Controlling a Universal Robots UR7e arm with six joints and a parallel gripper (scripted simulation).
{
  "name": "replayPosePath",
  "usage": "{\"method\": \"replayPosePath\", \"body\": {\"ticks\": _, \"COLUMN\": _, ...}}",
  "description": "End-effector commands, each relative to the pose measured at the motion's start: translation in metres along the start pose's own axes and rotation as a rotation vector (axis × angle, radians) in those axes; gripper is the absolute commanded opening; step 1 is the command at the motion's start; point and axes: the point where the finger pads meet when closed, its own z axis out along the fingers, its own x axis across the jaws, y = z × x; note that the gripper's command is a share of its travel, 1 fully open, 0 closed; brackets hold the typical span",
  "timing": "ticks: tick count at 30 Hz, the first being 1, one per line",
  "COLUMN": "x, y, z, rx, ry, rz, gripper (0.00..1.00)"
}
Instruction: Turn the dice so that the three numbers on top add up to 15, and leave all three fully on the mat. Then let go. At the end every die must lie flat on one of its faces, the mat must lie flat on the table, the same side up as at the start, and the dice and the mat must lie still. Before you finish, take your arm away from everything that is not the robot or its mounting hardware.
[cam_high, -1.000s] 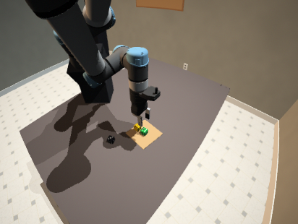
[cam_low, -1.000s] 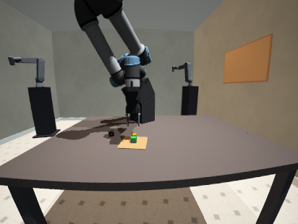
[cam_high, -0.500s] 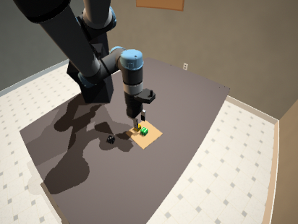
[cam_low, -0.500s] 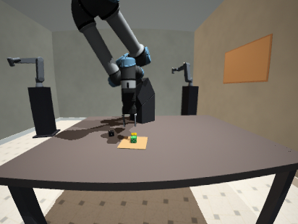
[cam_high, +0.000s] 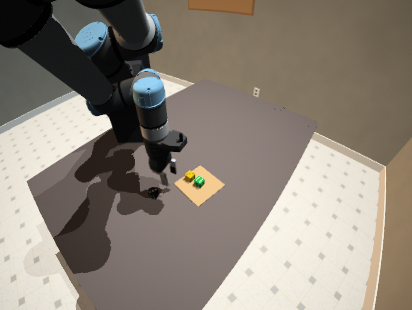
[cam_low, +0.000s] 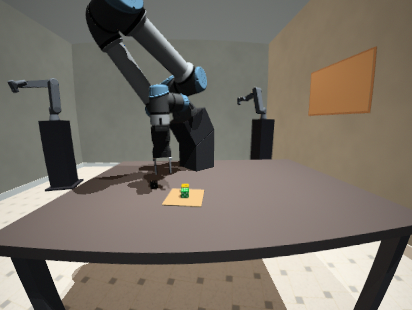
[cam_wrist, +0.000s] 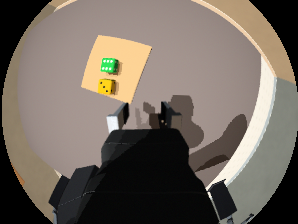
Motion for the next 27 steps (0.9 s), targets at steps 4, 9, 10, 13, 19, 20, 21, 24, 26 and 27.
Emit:
{"method": "replayPosePath", "body": {"ticks": 4, "x": 0.031, "y": 0.036, "z": -0.002, "rx": 0.032, "ry": 0.002, "rz": -0.109, "gripper": 1.0}}
{"method": "replayPosePath", "body": {"ticks": 9, "x": 0.039, "y": 0.048, "z": -0.005, "rx": 0.034, "ry": 0.01, "rz": -0.143, "gripper": 1.0}}
{"method": "replayPosePath", "body": {"ticks": 10, "x": 0.041, "y": 0.05, "z": -0.005, "rx": 0.035, "ry": 0.011, "rz": -0.148, "gripper": 1.0}}
{"method": "replayPosePath", "body": {"ticks": 13, "x": 0.043, "y": 0.053, "z": -0.006, "rx": 0.035, "ry": 0.014, "rz": -0.158, "gripper": 1.0}}
{"method": "replayPosePath", "body": {"ticks": 19, "x": 0.044, "y": 0.054, "z": -0.006, "rx": 0.035, "ry": 0.015, "rz": -0.161, "gripper": 0.87}}
{"method": "replayPosePath", "body": {"ticks": 20, "x": 0.044, "y": 0.054, "z": -0.006, "rx": 0.035, "ry": 0.015, "rz": -0.161, "gripper": 0.87}}
{"method": "replayPosePath", "body": {"ticks": 21, "x": 0.044, "y": 0.054, "z": -0.006, "rx": 0.035, "ry": 0.015, "rz": -0.161, "gripper": 0.87}}
{"method": "replayPosePath", "body": {"ticks": 24, "x": 0.044, "y": 0.054, "z": -0.006, "rx": 0.035, "ry": 0.015, "rz": -0.161, "gripper": 0.87}}
{"method": "replayPosePath", "body": {"ticks": 26, "x": 0.044, "y": 0.054, "z": -0.006, "rx": 0.035, "ry": 0.015, "rz": -0.161, "gripper": 0.87}}
{"method": "replayPosePath", "body": {"ticks": 27, "x": 0.044, "y": 0.054, "z": -0.006, "rx": 0.035, "ry": 0.015, "rz": -0.161, "gripper": 0.87}}
